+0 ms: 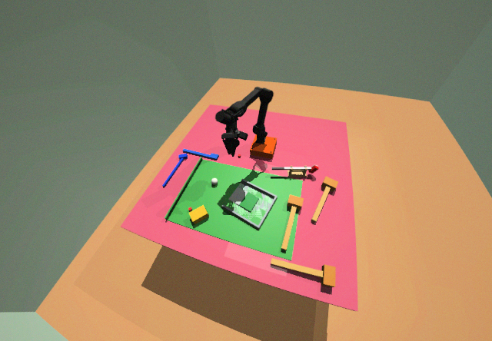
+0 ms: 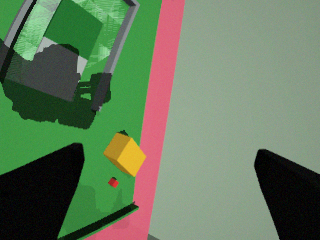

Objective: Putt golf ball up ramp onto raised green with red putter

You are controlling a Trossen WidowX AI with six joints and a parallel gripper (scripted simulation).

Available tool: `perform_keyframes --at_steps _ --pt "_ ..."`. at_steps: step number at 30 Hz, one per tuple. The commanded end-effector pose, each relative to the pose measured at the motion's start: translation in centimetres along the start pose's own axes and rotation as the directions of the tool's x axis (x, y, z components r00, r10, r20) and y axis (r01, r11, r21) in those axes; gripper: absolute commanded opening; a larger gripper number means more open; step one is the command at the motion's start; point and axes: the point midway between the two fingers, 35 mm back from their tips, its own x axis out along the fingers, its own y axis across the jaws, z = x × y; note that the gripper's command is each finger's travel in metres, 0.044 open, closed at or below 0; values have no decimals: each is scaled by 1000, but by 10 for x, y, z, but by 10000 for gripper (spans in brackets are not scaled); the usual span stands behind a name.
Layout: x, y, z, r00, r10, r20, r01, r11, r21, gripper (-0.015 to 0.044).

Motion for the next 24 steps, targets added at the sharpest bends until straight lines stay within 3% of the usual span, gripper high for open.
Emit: perform_keyframes --at_steps 1,8,14,18,24 --pt "34 24 49 981 144 127 -155 984 84 440" --pt "71 82 147 841 456 290 -502 858 106 440" --pt "69 144 221 637 715 287 -752 658 31 440" --pt "58 171 248 551 798 245 -822 569 -4 440" --pt "58 173 249 547 801 243 -825 565 -5 440"
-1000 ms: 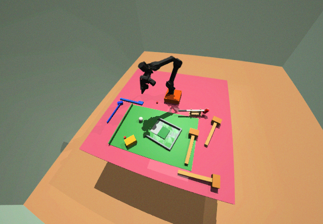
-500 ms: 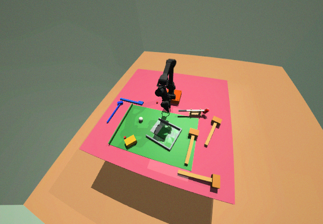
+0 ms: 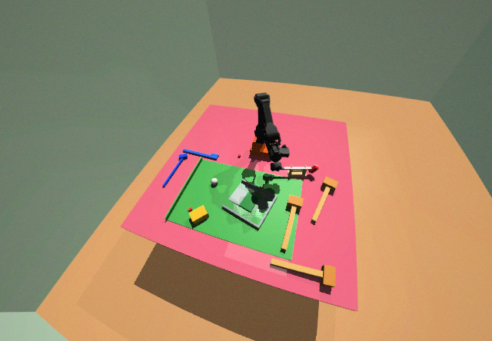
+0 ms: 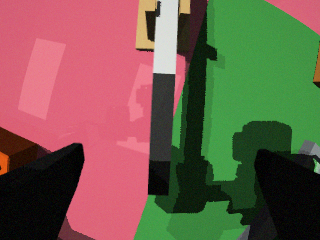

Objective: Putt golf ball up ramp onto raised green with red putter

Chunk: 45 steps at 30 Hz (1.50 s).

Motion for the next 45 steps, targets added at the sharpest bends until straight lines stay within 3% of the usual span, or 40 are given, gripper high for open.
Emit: perform_keyframes --at_steps 1,15,38,45 --pt "6 3 -1 1000 14 -11 -14 1000 10 440" --pt "46 5 -11 1000 14 -11 -14 1000 10 440" --pt "70 6 -18 1000 15 -11 -14 1000 10 440" --pt "67 4 -16 1000 9 -6 -9 1000 3 256"
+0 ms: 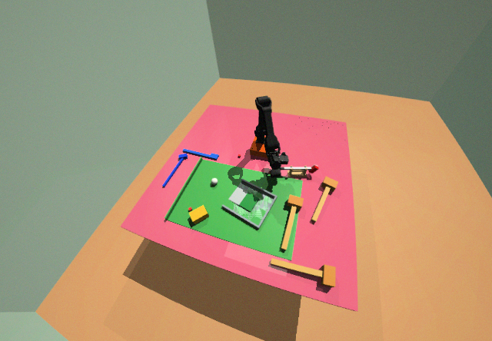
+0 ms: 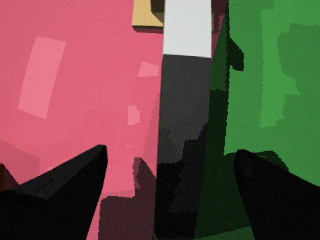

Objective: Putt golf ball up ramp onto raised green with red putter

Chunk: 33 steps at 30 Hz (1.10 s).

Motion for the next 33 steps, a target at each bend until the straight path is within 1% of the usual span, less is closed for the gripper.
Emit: perform_keyframes --at_steps 1,8,15,18,33 --pt "-1 0 0 1000 -1 0 1 1000 0 230" --pt "-1 0 0 1000 -1 0 1 1000 0 46" --pt "-1 0 0 1000 -1 0 1 1000 0 0" --pt "-10 -2 3 1000 -1 0 1 1000 0 0" --pt "-96 -1 26 1000 -1 0 1 1000 0 0"
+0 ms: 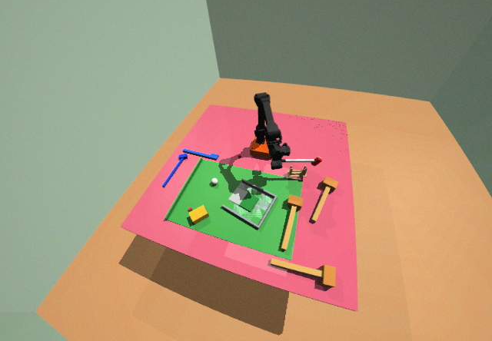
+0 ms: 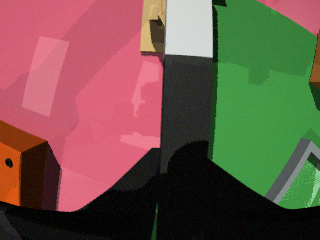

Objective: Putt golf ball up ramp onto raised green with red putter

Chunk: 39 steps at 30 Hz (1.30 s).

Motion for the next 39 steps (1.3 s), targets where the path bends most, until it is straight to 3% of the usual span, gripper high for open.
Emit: perform_keyframes --at_steps 1,19,39 --pt "-16 2 5 1000 -5 10 5 1000 -2 0" --pt "-33 -16 -76 996 -61 -65 82 916 393 0" --pt "-66 0 -177 984 -85 -159 178 583 792 0"
